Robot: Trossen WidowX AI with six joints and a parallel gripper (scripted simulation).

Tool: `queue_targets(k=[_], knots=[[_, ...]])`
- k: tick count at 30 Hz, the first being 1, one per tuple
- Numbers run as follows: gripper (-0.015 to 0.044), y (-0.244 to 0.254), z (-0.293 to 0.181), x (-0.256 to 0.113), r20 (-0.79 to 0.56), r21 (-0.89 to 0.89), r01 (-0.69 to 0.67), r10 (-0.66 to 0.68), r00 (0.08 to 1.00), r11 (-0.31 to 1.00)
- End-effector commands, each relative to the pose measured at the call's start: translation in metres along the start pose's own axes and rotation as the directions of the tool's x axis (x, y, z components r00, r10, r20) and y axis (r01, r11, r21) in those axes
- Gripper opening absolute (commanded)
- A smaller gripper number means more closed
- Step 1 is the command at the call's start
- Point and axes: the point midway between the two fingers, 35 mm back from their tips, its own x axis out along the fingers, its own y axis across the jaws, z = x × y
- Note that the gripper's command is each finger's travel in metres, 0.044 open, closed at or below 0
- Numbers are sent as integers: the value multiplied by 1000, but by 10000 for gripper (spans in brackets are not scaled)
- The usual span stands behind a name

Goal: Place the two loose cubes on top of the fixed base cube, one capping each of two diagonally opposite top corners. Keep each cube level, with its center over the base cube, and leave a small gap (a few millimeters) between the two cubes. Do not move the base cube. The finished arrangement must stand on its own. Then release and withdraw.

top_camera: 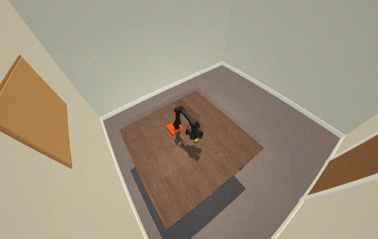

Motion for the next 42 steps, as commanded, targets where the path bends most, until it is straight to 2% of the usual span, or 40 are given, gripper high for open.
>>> queue_targets(k=[1,6,20,32,42], knots=[[105,2,-13,1,-3,89,-2,2,1000,996],[105,3,-24,2,-4,168,-1,2,1000,986],[105,2,-26,32,22,131,4,-7,1000,991],[105,2,-26,33,23,131,4,-7,1000,991],[105,3,-24,52,4,157,0,-1,1000,988]])
